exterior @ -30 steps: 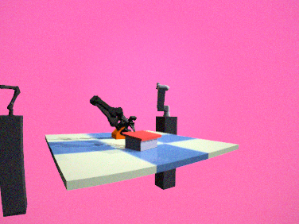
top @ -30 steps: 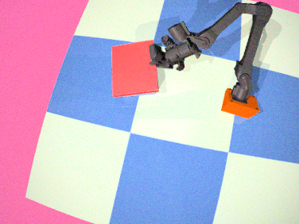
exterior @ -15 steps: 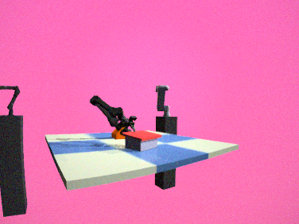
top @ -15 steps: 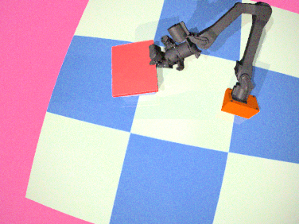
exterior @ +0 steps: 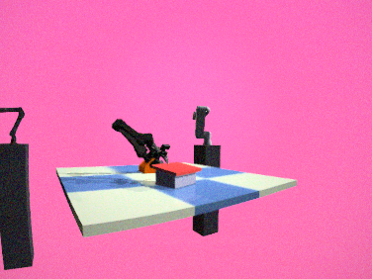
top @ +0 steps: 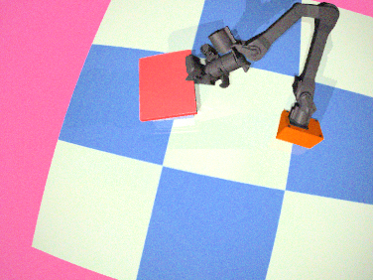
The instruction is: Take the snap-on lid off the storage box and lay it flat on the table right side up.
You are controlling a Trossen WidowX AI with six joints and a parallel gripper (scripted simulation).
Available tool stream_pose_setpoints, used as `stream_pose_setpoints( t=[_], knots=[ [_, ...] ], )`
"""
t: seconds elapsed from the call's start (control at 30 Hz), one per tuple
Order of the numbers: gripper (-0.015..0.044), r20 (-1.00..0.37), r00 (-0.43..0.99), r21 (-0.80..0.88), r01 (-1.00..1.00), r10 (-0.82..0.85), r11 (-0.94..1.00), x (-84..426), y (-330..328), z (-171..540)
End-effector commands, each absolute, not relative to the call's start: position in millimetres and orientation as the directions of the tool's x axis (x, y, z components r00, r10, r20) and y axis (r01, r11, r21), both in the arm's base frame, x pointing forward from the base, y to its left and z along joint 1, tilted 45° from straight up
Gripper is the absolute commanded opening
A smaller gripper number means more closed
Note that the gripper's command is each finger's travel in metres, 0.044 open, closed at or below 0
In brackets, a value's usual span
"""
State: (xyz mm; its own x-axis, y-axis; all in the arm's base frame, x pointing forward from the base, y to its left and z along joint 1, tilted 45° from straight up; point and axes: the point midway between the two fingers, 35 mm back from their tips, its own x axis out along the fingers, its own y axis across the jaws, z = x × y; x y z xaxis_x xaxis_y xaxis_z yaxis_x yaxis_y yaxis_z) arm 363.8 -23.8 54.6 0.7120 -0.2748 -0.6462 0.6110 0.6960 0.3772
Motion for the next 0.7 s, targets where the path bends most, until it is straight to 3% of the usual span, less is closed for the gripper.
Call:
stream_pose_setpoints(
  t=[0.0, 0.67],
  knots=[
    [0.0000, -0.647, 0.712, 0.378, 0.611, -0.274, 0.696, 363.9, -20.6, 57.8],
    [0.0000, -0.647, 0.712, 0.379, 0.611, -0.273, 0.695, 370.7, -0.4, 74.6]
  ],
)
